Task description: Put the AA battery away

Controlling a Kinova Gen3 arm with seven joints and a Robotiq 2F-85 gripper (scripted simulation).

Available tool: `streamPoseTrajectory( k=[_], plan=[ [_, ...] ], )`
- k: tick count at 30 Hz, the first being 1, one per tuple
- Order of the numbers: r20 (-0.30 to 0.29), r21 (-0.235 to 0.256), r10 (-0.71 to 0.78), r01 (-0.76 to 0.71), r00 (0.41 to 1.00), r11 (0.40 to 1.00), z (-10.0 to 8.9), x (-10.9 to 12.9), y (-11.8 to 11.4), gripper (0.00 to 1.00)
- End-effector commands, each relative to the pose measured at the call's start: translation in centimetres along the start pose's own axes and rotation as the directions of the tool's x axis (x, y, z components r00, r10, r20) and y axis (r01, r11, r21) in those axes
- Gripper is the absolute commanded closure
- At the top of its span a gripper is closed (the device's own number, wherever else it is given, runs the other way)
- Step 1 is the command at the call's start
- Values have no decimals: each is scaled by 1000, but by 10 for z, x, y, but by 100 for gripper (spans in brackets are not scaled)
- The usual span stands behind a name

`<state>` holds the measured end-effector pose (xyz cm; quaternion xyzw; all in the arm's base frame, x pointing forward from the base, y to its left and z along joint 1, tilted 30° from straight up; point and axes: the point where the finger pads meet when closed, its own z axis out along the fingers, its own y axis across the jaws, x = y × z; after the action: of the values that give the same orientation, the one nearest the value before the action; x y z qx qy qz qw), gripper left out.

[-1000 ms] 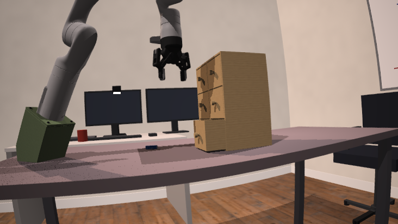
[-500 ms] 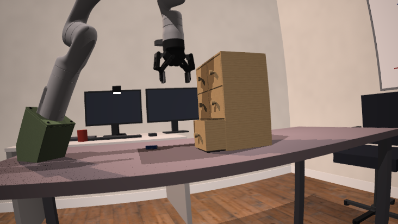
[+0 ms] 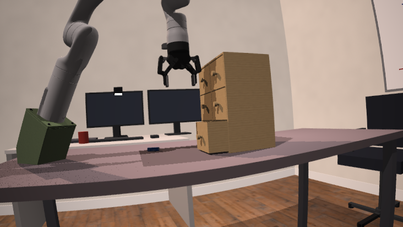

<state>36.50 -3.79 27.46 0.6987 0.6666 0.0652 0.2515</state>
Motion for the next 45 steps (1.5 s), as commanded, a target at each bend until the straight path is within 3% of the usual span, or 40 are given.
streamPoseTrajectory(
  k=[1,19,45],
  plan=[
    [4,0,29,-29,1000,1000,2,-1,1,0],
    [3,-7,291,-291,957,957,12,-1,10,0],
    [-2,-17,607,-607,794,794,25,-2,23,0]
  ],
)
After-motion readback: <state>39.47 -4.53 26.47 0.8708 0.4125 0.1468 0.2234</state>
